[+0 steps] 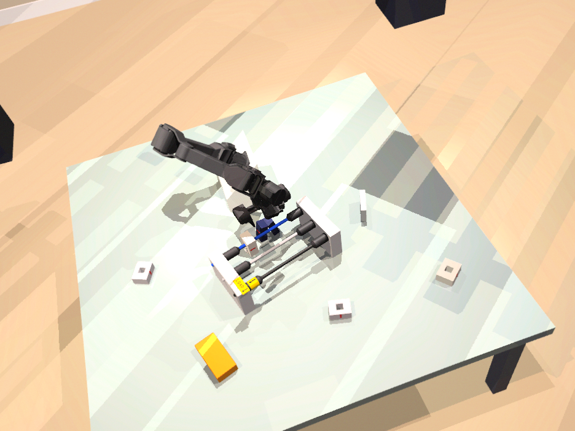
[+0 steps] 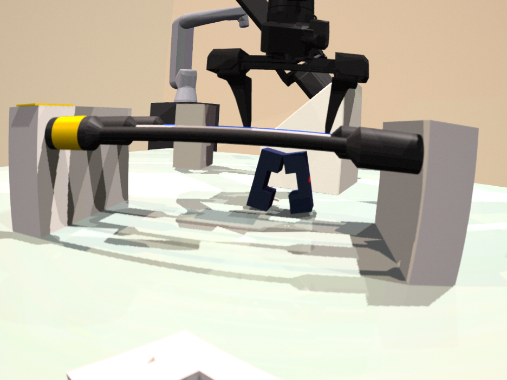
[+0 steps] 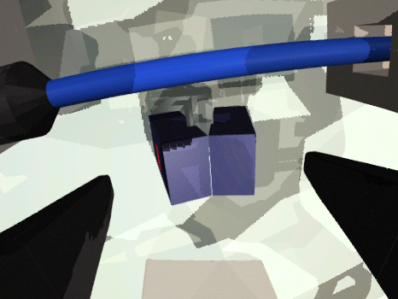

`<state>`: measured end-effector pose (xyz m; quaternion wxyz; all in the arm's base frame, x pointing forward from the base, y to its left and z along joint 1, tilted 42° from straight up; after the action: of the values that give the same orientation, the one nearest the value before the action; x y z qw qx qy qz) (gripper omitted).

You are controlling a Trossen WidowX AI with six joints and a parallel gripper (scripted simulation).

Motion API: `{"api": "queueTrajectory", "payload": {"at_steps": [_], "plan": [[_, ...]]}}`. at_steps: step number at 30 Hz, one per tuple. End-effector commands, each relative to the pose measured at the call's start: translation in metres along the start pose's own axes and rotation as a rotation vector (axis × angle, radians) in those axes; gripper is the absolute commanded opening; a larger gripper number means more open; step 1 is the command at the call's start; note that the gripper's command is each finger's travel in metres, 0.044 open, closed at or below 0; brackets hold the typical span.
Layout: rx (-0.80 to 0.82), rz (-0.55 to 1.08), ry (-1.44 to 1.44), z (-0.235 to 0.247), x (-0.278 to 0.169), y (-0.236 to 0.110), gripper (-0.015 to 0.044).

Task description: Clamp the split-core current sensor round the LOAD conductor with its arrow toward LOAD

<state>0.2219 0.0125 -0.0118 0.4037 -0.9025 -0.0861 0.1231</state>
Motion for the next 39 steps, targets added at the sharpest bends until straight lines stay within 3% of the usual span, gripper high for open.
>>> {"api": "queueTrajectory", "payload": {"at_steps": [1, 16, 23, 34, 39], "plan": [[-0.006, 0.005, -0.008, 0.0, -0.003, 0.008, 0.044], [-0.009, 0.006, -0.007, -0.001, -0.005, 0.029, 0.044], [-0.004, 0.002, 0.0, -0.001, -0.002, 0.026, 0.0256], [-0.004, 0.002, 0.0, -0.001, -0.002, 0.026, 0.0183], [0.0, 0.001, -0.001, 0.0, 0.001, 0.012, 0.0052]]}}
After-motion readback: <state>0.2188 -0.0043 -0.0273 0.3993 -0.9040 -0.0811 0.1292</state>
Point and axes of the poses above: the point midway between the two fingers, 35 mm back from their tips, its own y axis out along the fingers, its own z axis across the jaws, x = y × z, the point moved 2 cm from there along -y, back along the fingers, and after that the axes turned 3 degrees about -y, right-handed, at the moved point
